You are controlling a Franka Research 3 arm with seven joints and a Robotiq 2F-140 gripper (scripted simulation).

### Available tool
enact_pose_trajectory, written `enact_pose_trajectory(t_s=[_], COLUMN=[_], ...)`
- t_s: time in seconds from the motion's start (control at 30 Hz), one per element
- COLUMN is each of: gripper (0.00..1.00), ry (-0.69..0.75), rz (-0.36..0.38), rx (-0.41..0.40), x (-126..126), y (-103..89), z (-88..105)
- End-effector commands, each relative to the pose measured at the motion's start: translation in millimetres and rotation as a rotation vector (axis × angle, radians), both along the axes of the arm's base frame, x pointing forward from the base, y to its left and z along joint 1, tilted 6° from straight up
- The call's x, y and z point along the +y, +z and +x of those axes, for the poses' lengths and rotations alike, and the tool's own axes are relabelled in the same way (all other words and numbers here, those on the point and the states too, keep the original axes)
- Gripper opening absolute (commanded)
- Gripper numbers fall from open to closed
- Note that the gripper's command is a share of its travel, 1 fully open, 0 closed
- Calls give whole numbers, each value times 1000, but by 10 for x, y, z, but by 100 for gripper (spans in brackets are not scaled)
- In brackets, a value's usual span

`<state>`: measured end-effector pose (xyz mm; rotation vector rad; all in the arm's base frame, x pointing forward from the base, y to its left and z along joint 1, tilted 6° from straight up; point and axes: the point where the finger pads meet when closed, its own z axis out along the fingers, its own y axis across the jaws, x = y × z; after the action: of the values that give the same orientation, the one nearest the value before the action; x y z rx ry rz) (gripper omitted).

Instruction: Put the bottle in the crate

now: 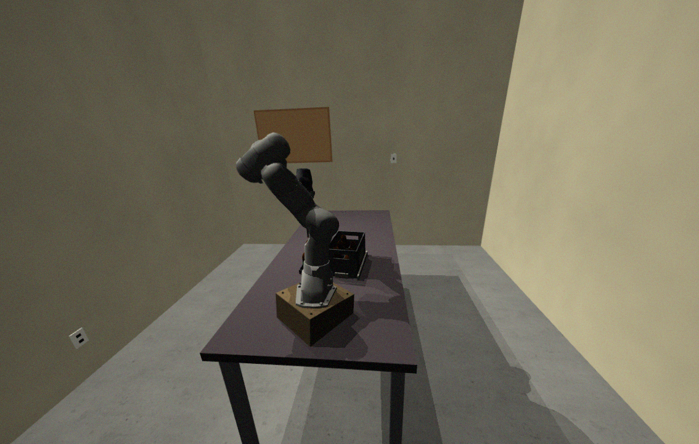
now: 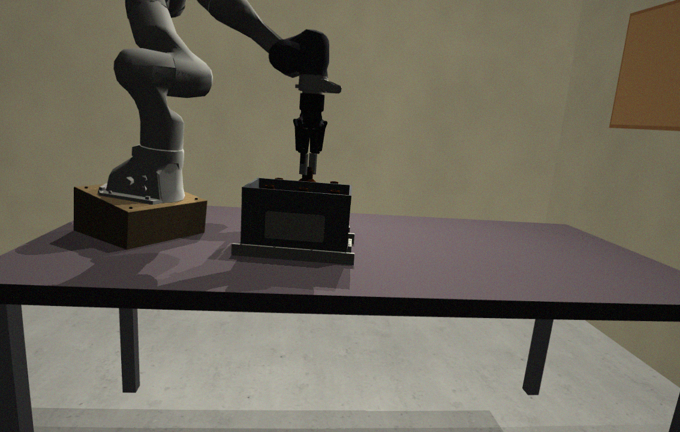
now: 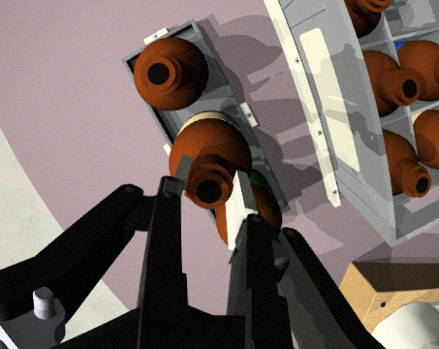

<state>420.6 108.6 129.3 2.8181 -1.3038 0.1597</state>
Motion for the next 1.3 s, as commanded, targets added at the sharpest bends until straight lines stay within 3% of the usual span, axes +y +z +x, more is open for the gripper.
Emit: enact_pose_trajectory(t_s=[0.0, 1.27], gripper=[0, 0], ry=[-2, -2], rz=[0, 0], rx=[-2, -2], x=[11, 47], y=[43, 388], z=[8, 4])
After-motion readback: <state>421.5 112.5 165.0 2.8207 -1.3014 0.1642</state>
